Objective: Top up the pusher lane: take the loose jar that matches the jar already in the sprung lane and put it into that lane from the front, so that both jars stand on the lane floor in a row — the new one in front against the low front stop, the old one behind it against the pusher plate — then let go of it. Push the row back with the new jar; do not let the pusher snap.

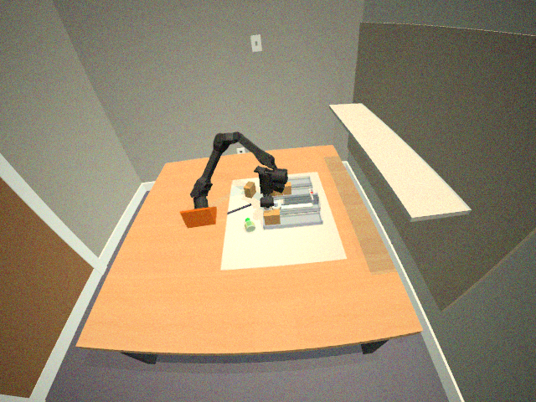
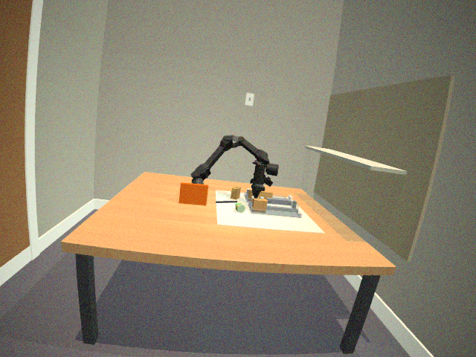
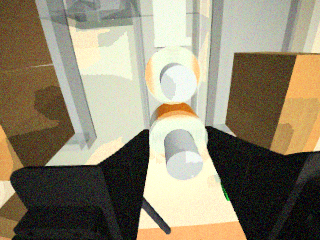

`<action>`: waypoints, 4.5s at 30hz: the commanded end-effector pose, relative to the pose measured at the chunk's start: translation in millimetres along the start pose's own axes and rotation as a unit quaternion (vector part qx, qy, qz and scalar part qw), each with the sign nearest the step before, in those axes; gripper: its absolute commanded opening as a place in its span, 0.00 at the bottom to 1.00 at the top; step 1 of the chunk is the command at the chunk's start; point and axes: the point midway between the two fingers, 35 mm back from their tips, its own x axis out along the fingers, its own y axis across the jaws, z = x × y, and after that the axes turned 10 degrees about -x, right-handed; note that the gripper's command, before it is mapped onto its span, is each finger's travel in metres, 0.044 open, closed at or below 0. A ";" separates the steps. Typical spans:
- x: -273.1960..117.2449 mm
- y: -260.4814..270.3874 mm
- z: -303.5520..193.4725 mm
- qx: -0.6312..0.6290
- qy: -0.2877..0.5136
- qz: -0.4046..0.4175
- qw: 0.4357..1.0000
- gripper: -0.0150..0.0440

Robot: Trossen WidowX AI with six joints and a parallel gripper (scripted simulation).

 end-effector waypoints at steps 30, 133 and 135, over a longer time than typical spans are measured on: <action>-1.7 -1.0 9.0 -0.005 -0.008 0.000 1.000 0.25; 21.8 2.6 7.5 -0.005 -0.008 0.001 1.000 0.25; 22.0 2.6 7.5 -0.005 -0.008 0.001 1.000 0.25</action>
